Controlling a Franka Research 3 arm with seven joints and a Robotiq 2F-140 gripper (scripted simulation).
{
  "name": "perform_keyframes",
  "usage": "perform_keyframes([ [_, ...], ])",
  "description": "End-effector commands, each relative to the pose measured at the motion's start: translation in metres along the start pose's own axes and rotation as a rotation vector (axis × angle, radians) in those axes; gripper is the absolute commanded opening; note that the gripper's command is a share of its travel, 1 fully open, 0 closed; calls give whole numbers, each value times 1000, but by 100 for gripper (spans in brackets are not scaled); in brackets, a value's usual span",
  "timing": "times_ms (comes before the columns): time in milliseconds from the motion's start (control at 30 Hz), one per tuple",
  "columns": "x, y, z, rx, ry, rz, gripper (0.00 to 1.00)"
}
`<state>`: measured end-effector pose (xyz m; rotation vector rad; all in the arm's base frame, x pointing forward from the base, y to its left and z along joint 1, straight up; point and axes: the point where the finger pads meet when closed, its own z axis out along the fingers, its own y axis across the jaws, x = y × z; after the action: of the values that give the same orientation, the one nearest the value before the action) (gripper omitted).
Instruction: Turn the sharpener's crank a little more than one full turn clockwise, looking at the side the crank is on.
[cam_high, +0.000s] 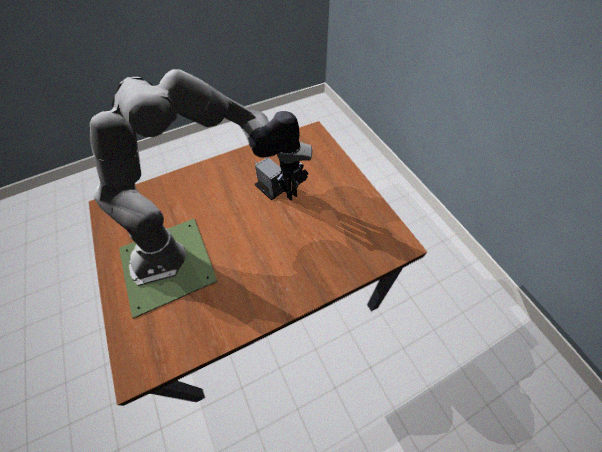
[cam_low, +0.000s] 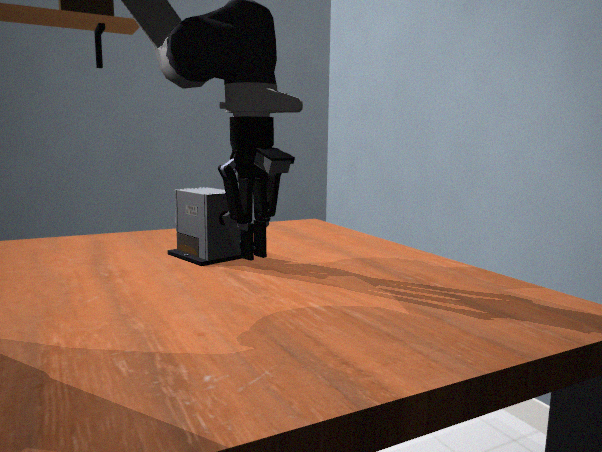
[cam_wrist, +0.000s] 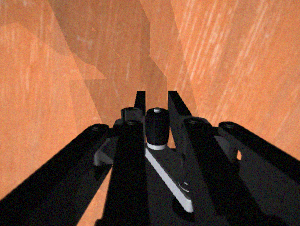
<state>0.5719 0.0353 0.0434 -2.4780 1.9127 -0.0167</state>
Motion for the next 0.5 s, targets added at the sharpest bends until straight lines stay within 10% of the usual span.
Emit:
perform_keyframes([
  [0, 0, 11, 5, -15, -2, -9, 10],
  [467, 0, 26, 5, -15, -2, -9, 10],
])
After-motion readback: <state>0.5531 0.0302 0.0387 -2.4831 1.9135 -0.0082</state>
